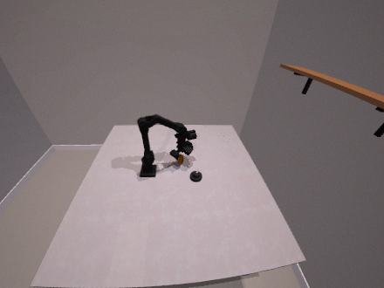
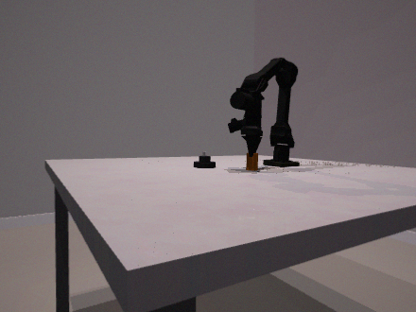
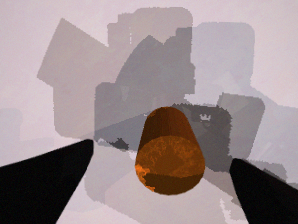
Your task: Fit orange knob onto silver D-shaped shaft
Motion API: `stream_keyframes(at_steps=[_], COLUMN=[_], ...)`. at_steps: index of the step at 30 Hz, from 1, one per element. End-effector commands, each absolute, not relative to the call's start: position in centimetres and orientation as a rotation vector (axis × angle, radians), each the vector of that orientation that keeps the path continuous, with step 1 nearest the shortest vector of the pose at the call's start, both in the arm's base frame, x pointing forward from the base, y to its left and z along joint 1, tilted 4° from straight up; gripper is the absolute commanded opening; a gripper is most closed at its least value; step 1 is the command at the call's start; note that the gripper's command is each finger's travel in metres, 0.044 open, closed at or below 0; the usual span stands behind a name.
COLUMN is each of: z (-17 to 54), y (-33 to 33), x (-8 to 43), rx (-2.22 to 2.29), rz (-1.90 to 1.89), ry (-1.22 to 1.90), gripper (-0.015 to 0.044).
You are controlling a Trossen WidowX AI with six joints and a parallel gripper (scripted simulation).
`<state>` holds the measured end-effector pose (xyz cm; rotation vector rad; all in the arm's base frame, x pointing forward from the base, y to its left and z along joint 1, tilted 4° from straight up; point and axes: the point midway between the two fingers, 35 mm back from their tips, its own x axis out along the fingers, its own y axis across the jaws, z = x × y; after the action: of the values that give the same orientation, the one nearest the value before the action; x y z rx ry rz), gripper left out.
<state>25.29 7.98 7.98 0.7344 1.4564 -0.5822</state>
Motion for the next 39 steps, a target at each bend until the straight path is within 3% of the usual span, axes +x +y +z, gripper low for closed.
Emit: stream_keyframes(at_steps=[1, 22, 32, 39], z=[6.9, 3.9, 3.9, 3.9], y=[7.9, 8.1, 8.1, 8.1], x=[25.2, 25.1, 25.1, 25.1], rx=[0.730, 0.730, 0.730, 0.730], rz=[-0.597, -0.597, -0.597, -0.597], ry=[1.462, 1.462, 1.462, 1.462], gripper=[0.0440, 0.0440, 0.0177, 0.0131])
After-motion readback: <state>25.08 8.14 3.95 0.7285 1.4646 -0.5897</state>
